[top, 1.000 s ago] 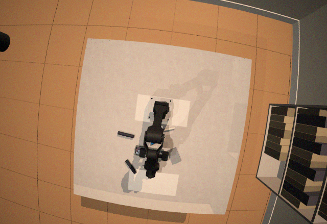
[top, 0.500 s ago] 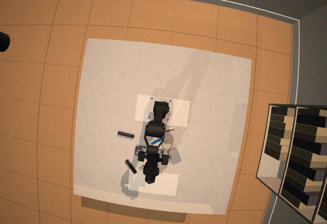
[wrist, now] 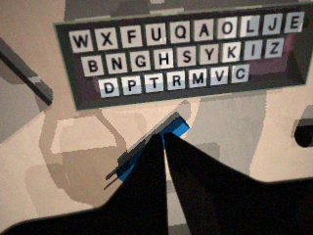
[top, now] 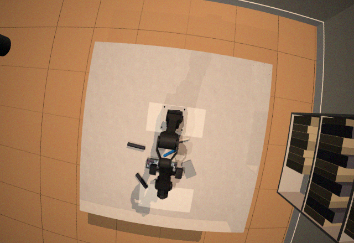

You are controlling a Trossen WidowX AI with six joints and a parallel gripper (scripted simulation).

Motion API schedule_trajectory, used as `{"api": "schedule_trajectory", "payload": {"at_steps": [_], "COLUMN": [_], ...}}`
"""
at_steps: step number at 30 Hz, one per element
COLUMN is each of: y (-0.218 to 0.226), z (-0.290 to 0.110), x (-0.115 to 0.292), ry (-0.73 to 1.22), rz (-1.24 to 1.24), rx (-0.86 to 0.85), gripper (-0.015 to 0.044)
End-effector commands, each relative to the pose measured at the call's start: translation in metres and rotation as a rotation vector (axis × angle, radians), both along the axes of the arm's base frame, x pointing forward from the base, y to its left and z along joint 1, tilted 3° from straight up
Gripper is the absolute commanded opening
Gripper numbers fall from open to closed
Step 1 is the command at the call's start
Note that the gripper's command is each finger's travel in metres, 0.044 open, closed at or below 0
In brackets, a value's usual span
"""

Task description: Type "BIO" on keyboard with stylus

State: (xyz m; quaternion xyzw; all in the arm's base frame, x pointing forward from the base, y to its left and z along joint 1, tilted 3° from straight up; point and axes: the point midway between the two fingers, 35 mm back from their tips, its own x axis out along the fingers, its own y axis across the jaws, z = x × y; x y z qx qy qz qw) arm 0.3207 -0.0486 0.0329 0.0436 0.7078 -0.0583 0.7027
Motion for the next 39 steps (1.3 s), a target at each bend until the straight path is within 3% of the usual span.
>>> {"api": "schedule_trajectory", "payload": {"at_steps": [1,5,8,11,18,25,39], "y": [0.000,0.000,0.000,0.000,0.003,0.006,0.012], "z": [0.000,0.000,0.000,-0.006,-0.019,-0.029,-0.035], "x": [0.000,0.000,0.000,-0.007,-0.026,-0.044,-0.062], "ry": [0.000,0.000,0.003,0.035,0.065,-0.023,-0.291], "rz": [0.000,0.000,0.015,0.226,0.856,1.466,2.116], "rx": [0.000,0.000,0.003,0.046,0.210,0.394,0.558], "gripper": [0.0000,0.0000,0.0079,0.0150,0.0150,0.0150,0.0150]}}
